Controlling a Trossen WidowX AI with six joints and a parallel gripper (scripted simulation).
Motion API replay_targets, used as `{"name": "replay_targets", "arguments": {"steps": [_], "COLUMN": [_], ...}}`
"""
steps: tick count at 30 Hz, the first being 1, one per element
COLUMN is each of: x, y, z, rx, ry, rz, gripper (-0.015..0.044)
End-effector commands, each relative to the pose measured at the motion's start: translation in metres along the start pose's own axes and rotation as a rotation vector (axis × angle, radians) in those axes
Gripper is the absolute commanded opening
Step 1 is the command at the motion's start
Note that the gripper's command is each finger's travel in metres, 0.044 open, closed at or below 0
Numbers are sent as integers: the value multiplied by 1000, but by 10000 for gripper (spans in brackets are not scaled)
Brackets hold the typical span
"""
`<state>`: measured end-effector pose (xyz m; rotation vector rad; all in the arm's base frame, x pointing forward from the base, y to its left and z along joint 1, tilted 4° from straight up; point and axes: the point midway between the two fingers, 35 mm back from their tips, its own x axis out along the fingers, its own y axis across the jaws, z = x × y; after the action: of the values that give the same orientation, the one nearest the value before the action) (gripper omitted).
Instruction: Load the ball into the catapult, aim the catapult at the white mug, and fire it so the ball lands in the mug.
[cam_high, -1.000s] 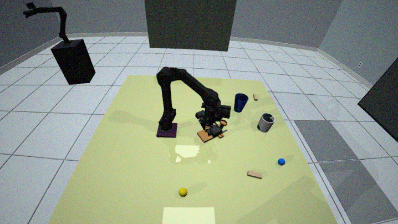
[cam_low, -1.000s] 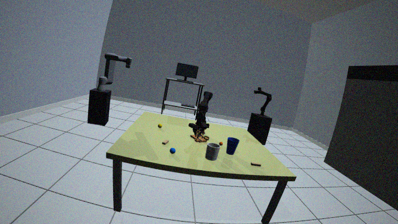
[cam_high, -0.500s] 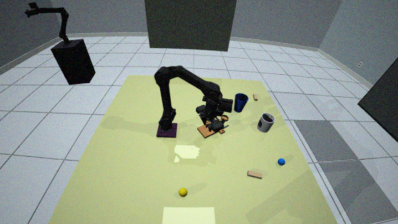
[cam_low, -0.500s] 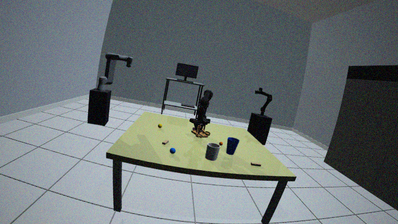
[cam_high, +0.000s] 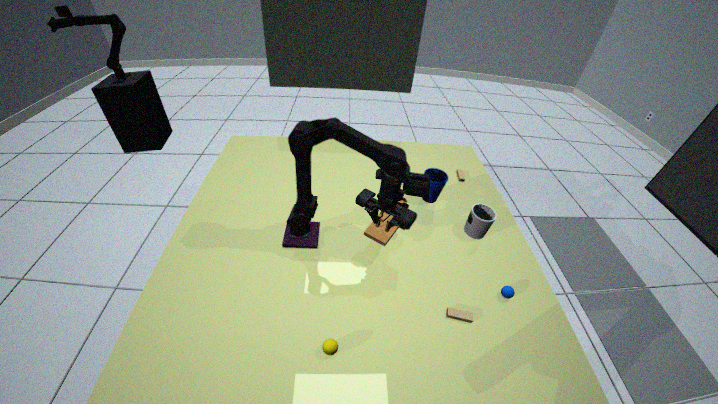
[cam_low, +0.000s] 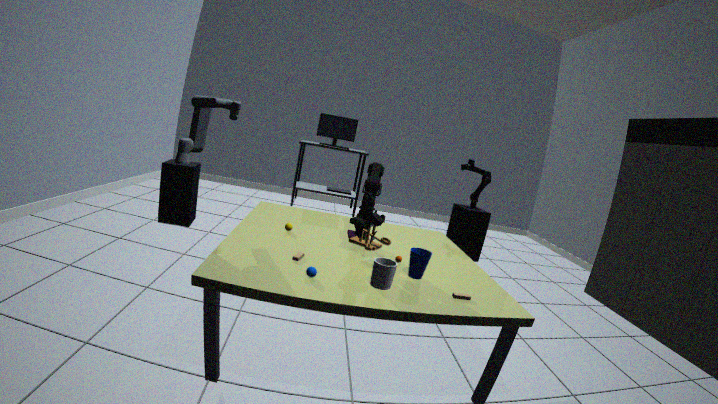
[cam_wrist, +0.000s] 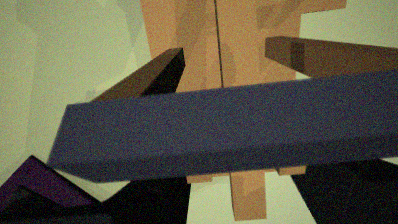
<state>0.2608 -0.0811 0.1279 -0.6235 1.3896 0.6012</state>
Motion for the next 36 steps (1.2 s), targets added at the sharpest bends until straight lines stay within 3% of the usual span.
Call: {"name": "replay_targets", "arguments": {"steps": [1, 11, 36], "x": [-4, -2, 26], "y": [-7, -28, -34], "z": [10, 35, 38], "rx": [-127, -437, -448], "ry": [-4, -2, -2], "rz": [-16, -19, -19], "gripper": [0, 0, 0]}}
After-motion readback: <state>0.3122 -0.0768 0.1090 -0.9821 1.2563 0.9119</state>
